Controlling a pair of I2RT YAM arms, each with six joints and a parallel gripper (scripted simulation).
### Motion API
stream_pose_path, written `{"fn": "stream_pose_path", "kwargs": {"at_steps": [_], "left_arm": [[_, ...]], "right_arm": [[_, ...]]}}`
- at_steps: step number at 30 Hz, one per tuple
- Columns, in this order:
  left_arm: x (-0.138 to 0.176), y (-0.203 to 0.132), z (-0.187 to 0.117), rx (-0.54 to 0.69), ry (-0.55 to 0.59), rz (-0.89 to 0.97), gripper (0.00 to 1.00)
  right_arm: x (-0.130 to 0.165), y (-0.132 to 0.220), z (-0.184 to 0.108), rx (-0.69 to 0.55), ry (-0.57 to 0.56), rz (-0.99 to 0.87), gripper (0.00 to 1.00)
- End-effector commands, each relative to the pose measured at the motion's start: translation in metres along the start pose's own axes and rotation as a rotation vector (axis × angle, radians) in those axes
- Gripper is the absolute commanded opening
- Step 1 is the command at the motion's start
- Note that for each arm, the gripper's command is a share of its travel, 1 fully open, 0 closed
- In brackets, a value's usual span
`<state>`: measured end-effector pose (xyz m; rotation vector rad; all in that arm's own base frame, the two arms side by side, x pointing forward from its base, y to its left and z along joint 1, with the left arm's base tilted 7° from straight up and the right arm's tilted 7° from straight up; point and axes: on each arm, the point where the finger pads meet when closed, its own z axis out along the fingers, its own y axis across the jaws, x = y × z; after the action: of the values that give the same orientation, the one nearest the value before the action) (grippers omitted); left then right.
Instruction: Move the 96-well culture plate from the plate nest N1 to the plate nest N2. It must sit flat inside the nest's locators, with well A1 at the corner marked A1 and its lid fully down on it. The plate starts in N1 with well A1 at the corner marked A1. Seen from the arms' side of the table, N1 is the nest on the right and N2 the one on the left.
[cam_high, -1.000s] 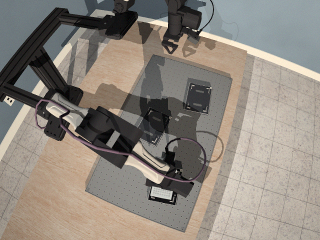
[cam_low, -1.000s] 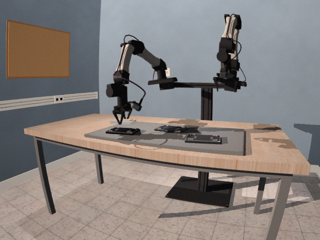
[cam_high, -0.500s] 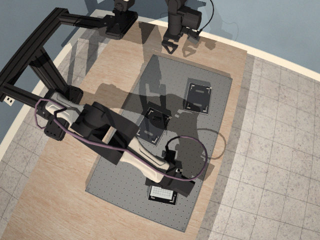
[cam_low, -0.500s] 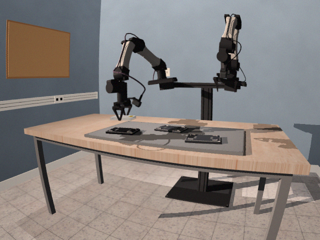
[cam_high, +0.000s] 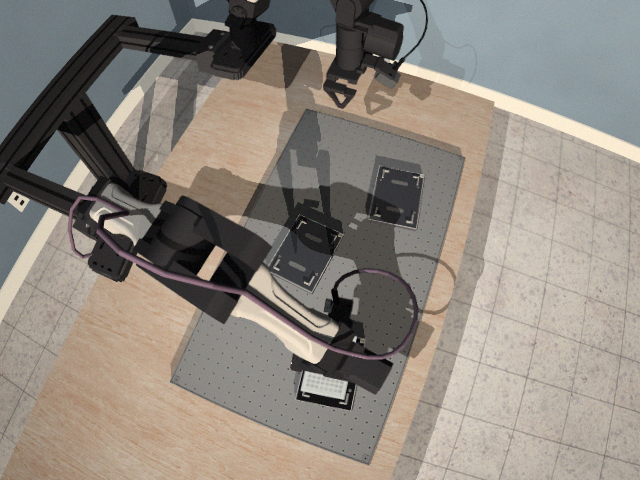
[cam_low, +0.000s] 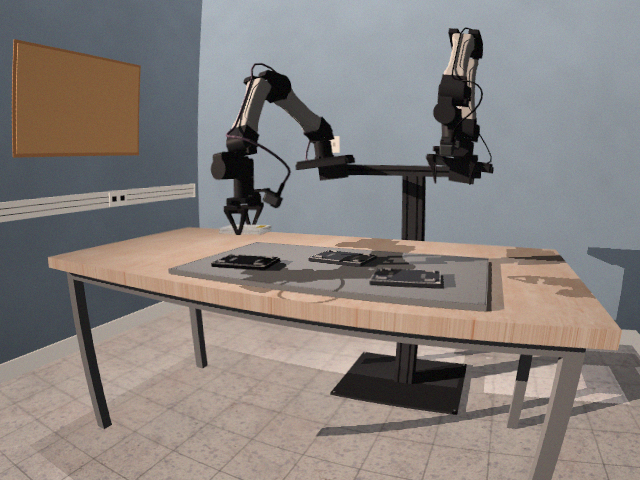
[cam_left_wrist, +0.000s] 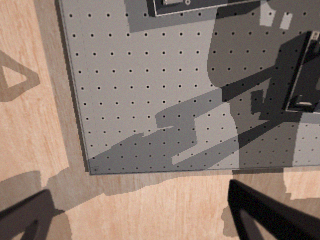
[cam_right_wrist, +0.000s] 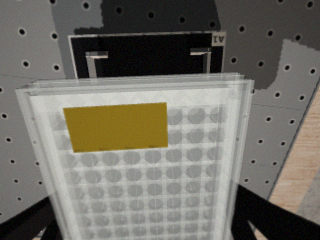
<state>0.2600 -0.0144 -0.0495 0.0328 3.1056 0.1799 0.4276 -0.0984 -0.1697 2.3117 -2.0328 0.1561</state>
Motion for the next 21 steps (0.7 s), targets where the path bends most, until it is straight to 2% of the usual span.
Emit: {"fn": "stream_pose_path", "kwargs": {"at_steps": [1, 17, 18, 21], "left_arm": [[-0.006, -0.002, -0.003, 0.004, -0.018, 0.009, 1.00], [-0.006, -0.002, -0.003, 0.004, -0.018, 0.009, 1.00], [-0.006, -0.002, -0.003, 0.004, -0.018, 0.009, 1.00], [-0.006, -0.002, -0.003, 0.004, -0.018, 0.009, 1.00]], "right_arm": [[0.001, -0.009, -0.020, 0.026, 0.013, 0.004, 0.00], [0.001, -0.010, -0.020, 0.027, 0.013, 0.004, 0.00], [0.000, -0.006, -0.008, 0.014, 0.005, 0.000, 0.00], [0.000, -0.006, -0.008, 0.014, 0.005, 0.000, 0.00]]}}
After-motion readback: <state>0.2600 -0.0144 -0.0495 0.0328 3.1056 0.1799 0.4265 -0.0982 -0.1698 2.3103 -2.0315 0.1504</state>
